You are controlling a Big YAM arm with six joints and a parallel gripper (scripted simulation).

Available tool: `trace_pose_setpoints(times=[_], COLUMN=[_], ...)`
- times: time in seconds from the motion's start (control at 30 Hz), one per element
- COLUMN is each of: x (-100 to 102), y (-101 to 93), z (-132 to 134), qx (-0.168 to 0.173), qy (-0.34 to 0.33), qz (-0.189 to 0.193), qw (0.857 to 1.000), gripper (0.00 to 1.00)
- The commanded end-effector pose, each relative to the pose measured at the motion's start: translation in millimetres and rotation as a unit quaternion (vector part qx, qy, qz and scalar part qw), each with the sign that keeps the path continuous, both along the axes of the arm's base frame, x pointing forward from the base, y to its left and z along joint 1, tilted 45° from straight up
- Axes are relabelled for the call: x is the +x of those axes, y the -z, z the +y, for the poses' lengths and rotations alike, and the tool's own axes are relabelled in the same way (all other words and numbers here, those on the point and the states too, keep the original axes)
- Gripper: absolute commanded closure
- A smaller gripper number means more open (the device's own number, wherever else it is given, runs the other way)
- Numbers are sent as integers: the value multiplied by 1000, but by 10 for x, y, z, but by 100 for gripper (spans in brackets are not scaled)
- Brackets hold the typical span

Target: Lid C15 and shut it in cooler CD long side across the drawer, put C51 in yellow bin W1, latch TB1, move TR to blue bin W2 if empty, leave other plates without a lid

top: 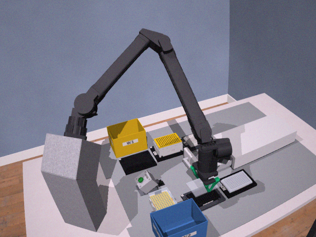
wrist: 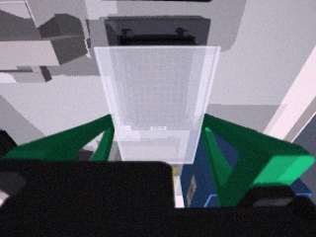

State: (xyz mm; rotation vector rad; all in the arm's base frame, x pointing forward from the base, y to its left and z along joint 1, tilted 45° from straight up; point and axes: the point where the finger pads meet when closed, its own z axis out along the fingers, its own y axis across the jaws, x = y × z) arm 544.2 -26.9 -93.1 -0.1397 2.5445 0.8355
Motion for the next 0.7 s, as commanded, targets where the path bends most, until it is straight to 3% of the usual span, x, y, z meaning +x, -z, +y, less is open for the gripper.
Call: trace_pose_setpoints(times=[0.0, 0.67], x=[118, 197], y=[28, 208], z=[62, 208], qx=[-2, -1], qy=[-3, -2], qz=[-8, -7], qw=[1000, 1000], gripper=[100, 100])
